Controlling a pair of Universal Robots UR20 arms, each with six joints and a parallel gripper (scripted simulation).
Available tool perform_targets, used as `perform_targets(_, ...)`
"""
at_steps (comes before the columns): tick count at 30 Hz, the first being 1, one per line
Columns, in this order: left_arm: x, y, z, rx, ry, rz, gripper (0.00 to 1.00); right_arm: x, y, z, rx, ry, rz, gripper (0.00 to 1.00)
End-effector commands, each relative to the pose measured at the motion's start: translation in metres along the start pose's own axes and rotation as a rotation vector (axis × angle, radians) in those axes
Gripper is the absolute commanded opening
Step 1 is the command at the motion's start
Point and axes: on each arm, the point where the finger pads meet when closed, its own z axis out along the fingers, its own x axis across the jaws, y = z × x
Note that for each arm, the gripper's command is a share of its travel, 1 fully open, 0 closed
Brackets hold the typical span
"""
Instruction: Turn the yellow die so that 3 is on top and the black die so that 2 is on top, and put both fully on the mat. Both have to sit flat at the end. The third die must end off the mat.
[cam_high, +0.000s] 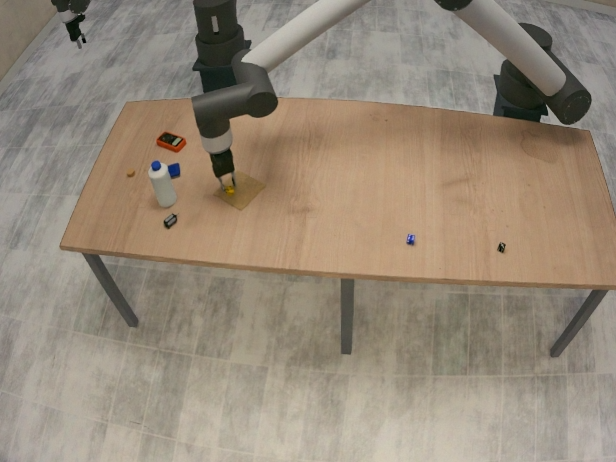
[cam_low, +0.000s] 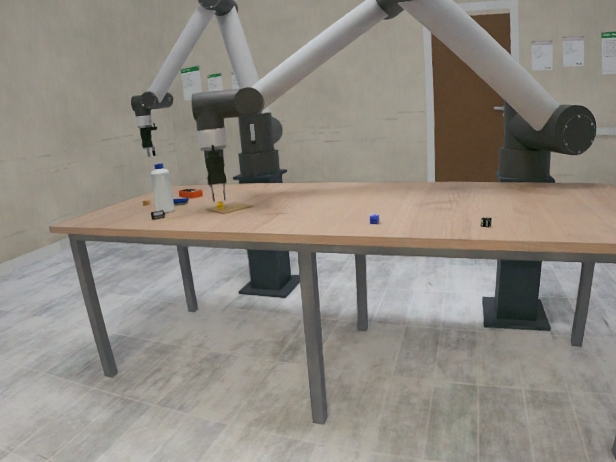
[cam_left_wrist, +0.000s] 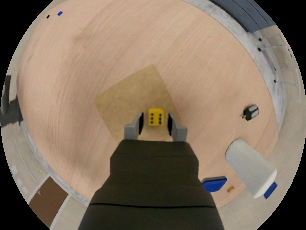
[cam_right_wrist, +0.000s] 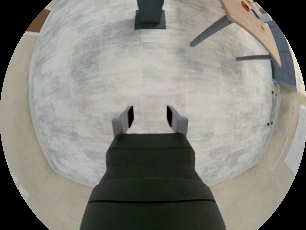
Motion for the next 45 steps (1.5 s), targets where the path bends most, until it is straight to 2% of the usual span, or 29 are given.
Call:
perform_targets(1,0.001,0.000,-0.002,0.000,0.002,0.000,0.79,0.000,0.001,-0.001,-0.001,0.000,0.000,1.00)
perform_targets(33,0.001,0.000,-0.002,0.000,0.002,0.000,0.79,0.000,0.001,-0.001,-0.001,0.000,0.000,1.00)
perform_targets(45,0.001,0.000,-0.031,0.000,0.002,0.000,0.79,0.000,0.001,-0.001,-0.001,0.000,0.000,1.00)
